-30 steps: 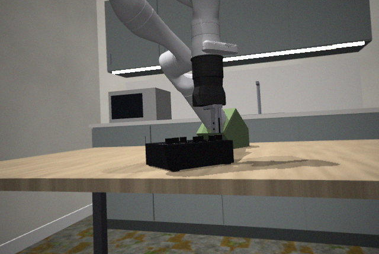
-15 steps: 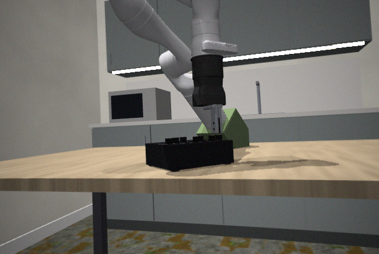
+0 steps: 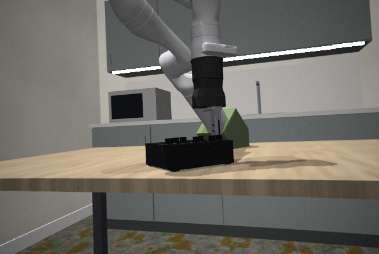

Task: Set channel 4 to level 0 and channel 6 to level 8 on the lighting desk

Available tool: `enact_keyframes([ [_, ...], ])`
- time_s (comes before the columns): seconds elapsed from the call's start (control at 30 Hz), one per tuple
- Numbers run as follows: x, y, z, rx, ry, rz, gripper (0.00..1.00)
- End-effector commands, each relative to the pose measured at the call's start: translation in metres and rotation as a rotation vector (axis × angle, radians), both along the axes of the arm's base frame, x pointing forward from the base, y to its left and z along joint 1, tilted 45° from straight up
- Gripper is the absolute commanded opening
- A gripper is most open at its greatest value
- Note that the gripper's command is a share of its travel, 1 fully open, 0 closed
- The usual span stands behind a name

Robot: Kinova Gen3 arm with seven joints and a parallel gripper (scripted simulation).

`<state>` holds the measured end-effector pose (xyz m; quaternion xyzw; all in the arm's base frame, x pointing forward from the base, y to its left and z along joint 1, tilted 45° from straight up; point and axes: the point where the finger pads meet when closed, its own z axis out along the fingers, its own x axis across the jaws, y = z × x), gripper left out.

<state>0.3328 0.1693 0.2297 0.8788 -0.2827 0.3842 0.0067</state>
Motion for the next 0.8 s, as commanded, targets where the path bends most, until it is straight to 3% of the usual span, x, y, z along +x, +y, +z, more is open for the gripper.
enact_keyframes([
  [0.0, 0.0004, 0.0002, -0.0023, -0.001, 0.003, 0.002, 0.0],
  [0.77, 0.0039, -0.0011, -0.0061, -0.001, 0.003, 0.002, 0.0],
])
